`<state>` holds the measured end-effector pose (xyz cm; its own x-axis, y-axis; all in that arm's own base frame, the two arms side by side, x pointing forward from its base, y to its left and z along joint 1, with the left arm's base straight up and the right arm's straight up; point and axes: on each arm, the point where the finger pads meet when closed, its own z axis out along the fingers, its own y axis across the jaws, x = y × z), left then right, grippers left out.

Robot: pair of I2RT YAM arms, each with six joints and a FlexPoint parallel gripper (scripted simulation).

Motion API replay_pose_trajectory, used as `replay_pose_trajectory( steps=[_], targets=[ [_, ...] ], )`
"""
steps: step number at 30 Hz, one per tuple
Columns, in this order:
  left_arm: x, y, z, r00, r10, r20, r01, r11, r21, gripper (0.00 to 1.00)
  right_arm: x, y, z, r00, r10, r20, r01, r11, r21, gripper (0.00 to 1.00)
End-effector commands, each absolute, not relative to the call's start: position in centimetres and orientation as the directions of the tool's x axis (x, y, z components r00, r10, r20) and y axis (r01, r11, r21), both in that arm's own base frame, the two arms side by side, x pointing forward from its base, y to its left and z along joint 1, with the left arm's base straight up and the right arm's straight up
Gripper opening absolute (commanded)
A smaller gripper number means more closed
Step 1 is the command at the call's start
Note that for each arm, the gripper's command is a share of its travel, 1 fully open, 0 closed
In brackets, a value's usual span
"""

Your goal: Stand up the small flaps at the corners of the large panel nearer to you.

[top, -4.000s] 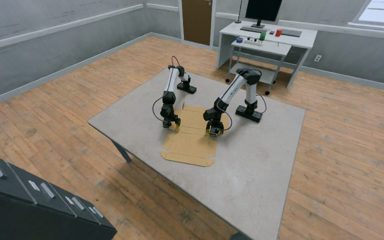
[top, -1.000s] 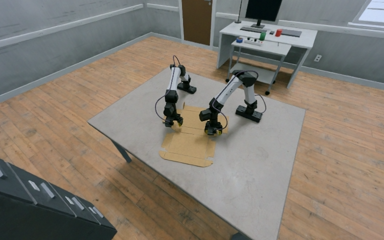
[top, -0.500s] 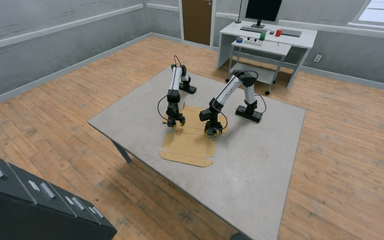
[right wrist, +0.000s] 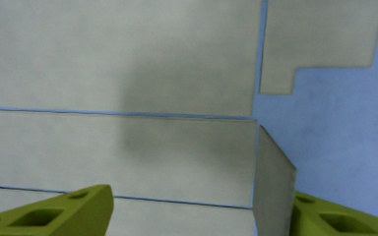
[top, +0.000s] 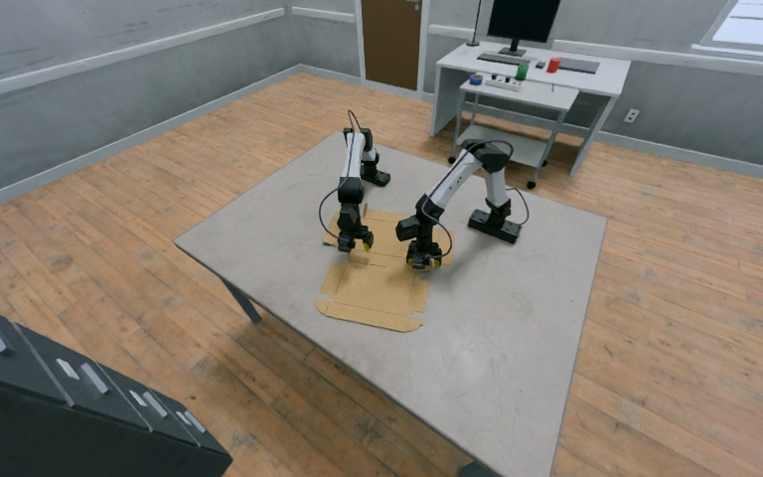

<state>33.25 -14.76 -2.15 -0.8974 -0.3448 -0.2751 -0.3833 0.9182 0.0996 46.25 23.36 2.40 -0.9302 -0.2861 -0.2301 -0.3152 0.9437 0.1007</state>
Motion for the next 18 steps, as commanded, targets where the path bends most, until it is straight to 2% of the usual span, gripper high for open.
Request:
replay_pose_trajectory(
  steps=[1, 18],
  targets=[
    [32.13, -14.48, -3.08, -0.913, -0.331, -0.237, -0.37, 0.918, 0.143, 0.77, 47.12, 24.28, 6.49, -0.913, -0.266, -0.31, -0.312, 0.944, 0.11, 0.75],
    [32.13, -14.48, -3.08, -0.913, -0.331, -0.237, -0.37, 0.918, 0.143, 0.77, 47.47, 25.19, 6.46, -0.906, -0.261, -0.334, -0.315, 0.942, 0.118, 0.54]
  ],
)
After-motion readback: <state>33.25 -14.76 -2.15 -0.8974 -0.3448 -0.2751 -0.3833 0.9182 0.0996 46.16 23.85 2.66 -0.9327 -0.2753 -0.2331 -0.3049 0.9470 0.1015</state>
